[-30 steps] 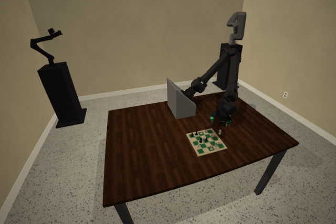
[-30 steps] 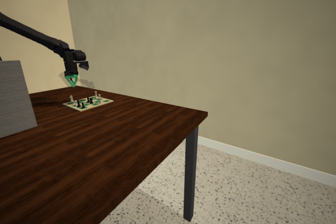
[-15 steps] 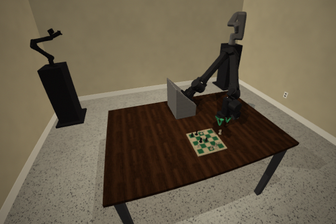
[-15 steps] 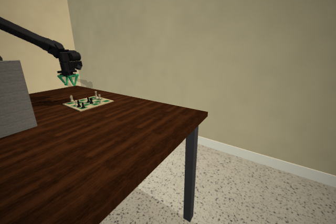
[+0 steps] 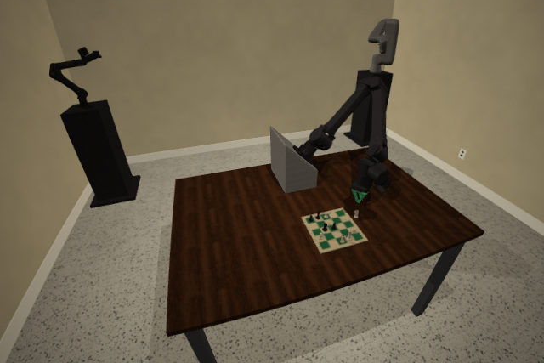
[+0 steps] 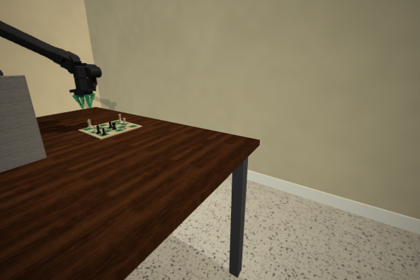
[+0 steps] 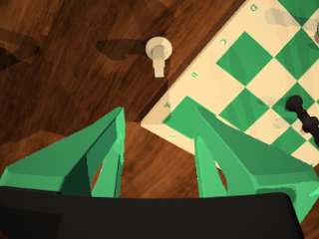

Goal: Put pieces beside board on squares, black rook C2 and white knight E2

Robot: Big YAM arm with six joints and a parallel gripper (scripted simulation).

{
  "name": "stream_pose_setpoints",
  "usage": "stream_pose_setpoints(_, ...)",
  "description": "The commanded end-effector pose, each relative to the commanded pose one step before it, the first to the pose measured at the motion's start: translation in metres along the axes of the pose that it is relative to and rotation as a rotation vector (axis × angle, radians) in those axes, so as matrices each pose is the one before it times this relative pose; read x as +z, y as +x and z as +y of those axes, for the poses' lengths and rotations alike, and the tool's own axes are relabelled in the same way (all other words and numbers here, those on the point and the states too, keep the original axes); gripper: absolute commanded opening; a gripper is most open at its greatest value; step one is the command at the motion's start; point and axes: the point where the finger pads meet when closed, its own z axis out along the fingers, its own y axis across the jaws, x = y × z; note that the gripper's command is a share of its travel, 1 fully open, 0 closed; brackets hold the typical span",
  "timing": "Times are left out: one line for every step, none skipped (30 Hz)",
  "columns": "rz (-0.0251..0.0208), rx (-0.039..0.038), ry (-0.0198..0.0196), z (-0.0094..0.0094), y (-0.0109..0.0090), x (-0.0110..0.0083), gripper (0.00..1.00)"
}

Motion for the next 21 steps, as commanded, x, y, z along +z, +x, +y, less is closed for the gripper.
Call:
stream_pose_setpoints(-0.01078,-0.05480,-0.00081,-0.00257,-0.01517,-0.00510,0.37)
stream_pose_setpoints(0.00000,0.00000,0.00000,0.00000,0.00000,0.00000,0.37)
stream_pose_setpoints(-0.00054,-0.00068,0.00040,0.00014,-0.00020,-0.00023,0.37)
stream_pose_setpoints(-0.00233,-0.00288,0.00161,-0.00038,-0.00066,-0.00006,0.37)
stream_pose_setpoints(-0.00061,-0.00080,0.00049,-0.00013,-0.00017,0.00000,0.37)
stream_pose_setpoints(0.00000,0.00000,0.00000,0.00000,0.00000,0.00000,0.37)
stream_pose_setpoints(0.00002,0.00000,0.00002,0.00000,0.00000,0.00000,0.37)
stream_pose_setpoints(0.00000,0.00000,0.00001,0.00000,0.00000,0.00000,0.37)
stream_pose_setpoints(0.00000,0.00000,0.00000,0.00000,0.00000,0.00000,0.37)
stream_pose_setpoints(0.00001,0.00000,0.00001,0.00000,0.00000,0.00000,0.37)
stream_pose_setpoints(0.00000,0.00000,0.00000,0.00000,0.00000,0.00000,0.37)
stream_pose_setpoints(0.00000,0.00000,0.00000,0.00000,0.00000,0.00000,0.37)
stream_pose_setpoints(0.00000,0.00048,0.00000,0.00000,0.00000,0.00000,0.37)
stream_pose_setpoints(0.00000,0.00000,0.00000,0.00000,0.00000,0.00000,0.37)
stream_pose_setpoints(0.00000,0.00000,0.00000,0.00000,0.00000,0.00000,0.37)
stream_pose_setpoints(0.00001,0.00403,0.00001,0.00000,0.00000,0.00000,0.37)
stream_pose_setpoints(0.00001,0.00016,0.00001,0.00000,0.00000,0.00000,0.37)
stream_pose_setpoints(0.00000,-0.00001,0.00000,0.00000,0.00000,0.00001,0.37)
stream_pose_setpoints(0.00005,-0.00004,-0.00004,0.00001,0.00001,0.00010,0.37)
stream_pose_setpoints(0.00017,-0.00005,-0.00014,0.00004,0.00005,0.00028,0.37)
stream_pose_setpoints(0.00032,-0.00009,-0.00026,0.00008,0.00009,0.00053,0.37)
